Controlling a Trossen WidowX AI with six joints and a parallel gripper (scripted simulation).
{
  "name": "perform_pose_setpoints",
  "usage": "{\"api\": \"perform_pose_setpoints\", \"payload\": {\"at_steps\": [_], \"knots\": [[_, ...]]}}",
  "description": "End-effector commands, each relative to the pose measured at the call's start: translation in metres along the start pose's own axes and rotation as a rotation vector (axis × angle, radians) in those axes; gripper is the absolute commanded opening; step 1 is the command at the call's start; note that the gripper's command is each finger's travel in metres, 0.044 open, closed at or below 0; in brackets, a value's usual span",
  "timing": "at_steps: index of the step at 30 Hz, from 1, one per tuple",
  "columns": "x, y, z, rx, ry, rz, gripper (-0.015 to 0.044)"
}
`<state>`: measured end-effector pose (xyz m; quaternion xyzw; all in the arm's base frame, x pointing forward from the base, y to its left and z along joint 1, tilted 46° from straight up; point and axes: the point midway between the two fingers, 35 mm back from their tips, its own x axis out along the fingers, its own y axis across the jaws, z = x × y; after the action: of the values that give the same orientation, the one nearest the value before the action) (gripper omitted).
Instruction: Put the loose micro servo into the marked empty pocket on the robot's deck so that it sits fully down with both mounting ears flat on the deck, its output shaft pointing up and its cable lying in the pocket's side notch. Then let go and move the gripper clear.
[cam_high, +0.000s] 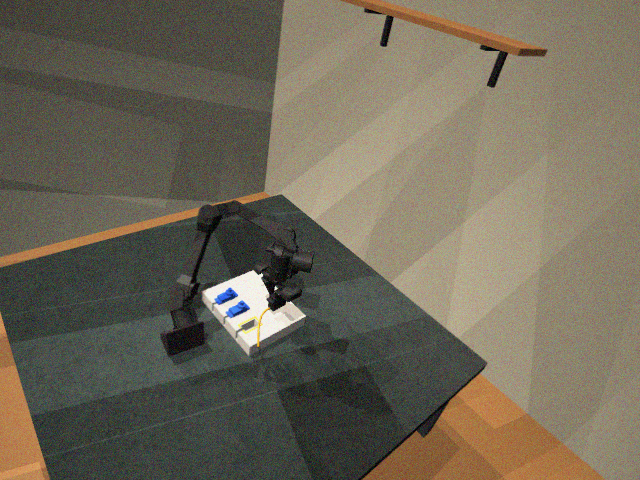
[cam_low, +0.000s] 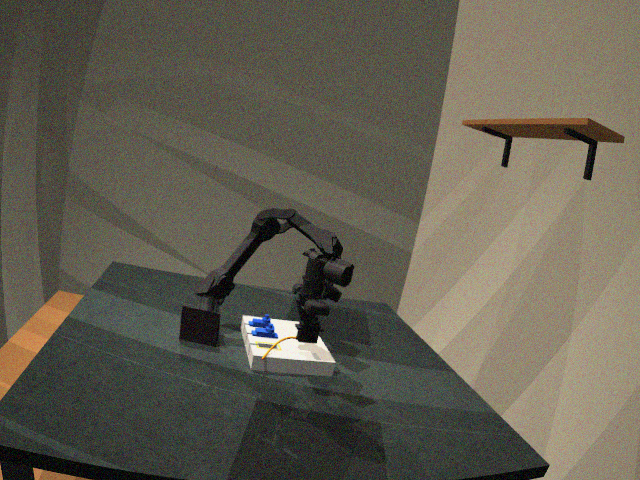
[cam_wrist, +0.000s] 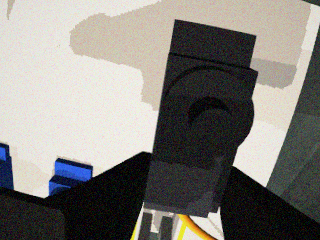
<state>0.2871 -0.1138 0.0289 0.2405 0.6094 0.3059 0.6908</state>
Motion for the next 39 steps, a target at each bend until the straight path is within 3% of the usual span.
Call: {"api": "perform_pose_setpoints", "payload": {"at_steps": [1,25,39], "knots": [[-0.001,-0.002,-0.001,0.027,-0.001,-0.005,0.0000],[-0.001,0.000,-0.107,0.030,0.003,-0.006,0.0000],[0.013,0.000,-0.111,0.030,0.003,-0.006,0.0000]]}}
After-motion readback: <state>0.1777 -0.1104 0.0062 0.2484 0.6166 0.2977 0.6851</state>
